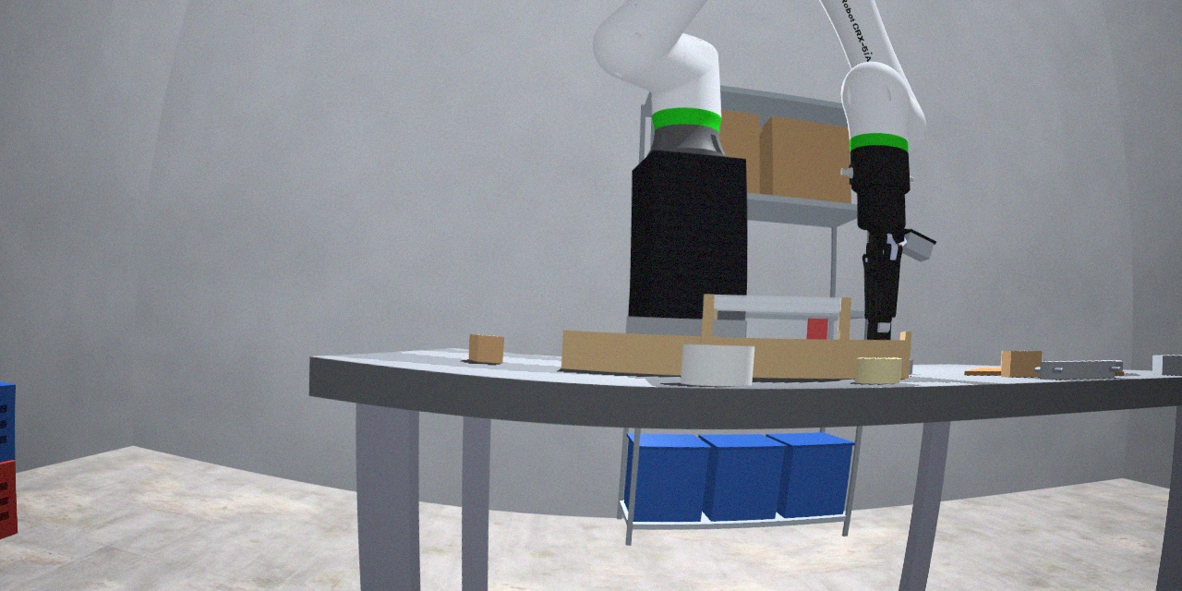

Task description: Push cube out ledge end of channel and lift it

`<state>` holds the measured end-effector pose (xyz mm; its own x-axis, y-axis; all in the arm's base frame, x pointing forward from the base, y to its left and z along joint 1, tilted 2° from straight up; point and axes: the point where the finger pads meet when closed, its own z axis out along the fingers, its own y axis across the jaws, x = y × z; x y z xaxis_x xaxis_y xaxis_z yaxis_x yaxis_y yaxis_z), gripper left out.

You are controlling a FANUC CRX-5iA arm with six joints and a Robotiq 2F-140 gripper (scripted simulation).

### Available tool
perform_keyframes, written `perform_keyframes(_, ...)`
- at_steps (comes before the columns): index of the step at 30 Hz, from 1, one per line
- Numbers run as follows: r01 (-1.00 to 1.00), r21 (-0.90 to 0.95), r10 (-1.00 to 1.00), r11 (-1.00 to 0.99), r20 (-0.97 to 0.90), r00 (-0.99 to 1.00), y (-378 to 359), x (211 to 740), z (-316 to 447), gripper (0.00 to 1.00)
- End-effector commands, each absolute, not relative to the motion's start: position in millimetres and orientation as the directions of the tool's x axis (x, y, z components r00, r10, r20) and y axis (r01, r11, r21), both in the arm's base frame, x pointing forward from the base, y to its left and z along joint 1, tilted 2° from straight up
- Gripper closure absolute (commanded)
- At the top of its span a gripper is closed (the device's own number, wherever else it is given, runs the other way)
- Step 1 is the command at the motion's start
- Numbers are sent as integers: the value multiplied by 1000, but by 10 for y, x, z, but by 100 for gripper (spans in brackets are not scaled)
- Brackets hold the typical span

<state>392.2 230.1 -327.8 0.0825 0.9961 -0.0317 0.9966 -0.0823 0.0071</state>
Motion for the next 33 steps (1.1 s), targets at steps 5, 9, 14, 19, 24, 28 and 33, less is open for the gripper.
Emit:
perform_keyframes(5,997,8,996,-82,-31,82,2304,3927,-3273,90)
perform_keyframes(9,997,8,996,-82,-31,82,2304,3927,-3273,90)
perform_keyframes(14,997,8,996,-82,-31,82,2304,3927,-3273,90)
perform_keyframes(19,997,8,996,-82,-31,82,2304,3927,-3273,90)
perform_keyframes(24,997,8,996,-82,-31,82,2307,3926,-3188,90)
perform_keyframes(28,997,8,996,-82,-31,82,2312,3926,-3039,90)
perform_keyframes(33,997,8,996,-82,-31,82,2329,3923,-2482,90)
